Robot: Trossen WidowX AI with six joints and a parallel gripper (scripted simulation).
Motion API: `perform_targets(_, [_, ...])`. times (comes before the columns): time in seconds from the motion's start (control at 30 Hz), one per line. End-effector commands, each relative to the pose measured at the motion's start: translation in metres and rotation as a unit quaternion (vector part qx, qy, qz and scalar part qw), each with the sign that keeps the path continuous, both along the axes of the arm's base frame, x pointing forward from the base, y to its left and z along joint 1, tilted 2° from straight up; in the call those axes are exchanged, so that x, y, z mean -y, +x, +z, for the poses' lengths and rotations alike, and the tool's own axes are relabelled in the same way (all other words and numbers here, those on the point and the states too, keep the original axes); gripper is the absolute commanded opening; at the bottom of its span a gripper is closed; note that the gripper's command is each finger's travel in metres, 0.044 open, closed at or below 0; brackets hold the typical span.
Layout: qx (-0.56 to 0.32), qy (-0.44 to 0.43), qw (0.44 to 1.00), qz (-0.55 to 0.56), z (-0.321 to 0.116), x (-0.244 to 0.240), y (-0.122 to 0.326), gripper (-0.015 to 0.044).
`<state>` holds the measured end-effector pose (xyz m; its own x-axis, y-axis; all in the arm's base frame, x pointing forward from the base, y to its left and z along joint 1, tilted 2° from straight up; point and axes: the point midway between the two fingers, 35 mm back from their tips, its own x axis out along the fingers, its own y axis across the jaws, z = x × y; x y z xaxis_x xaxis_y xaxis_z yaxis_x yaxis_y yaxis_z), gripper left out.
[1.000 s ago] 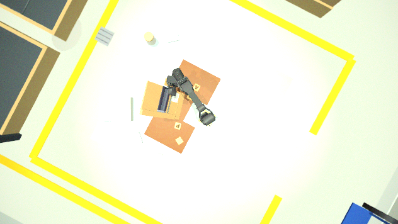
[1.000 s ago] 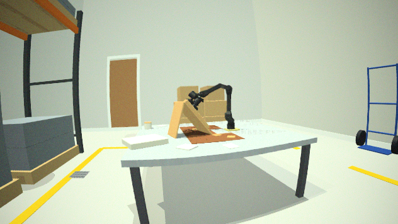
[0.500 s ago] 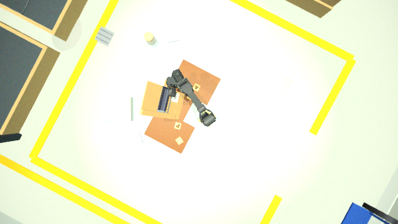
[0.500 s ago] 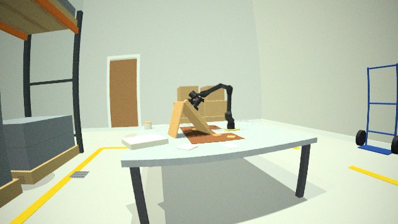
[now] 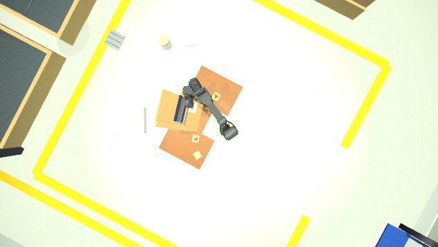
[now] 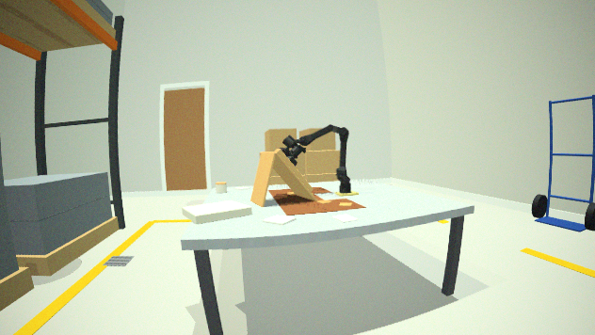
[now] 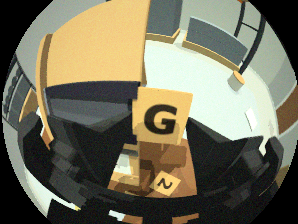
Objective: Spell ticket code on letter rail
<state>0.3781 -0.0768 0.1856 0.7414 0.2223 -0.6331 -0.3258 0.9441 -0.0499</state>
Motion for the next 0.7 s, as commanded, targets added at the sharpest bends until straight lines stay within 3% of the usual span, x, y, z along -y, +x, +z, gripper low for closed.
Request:
perform_targets(0.0, [0.003,-0.001,1.000,-0.002,0.0018,-0.0011,-0.0004,0.0000])
perform_targets(0.67, [0.003,-0.001,1.000,-0.002,0.0011,-0.0106,-0.0035,0.0000])
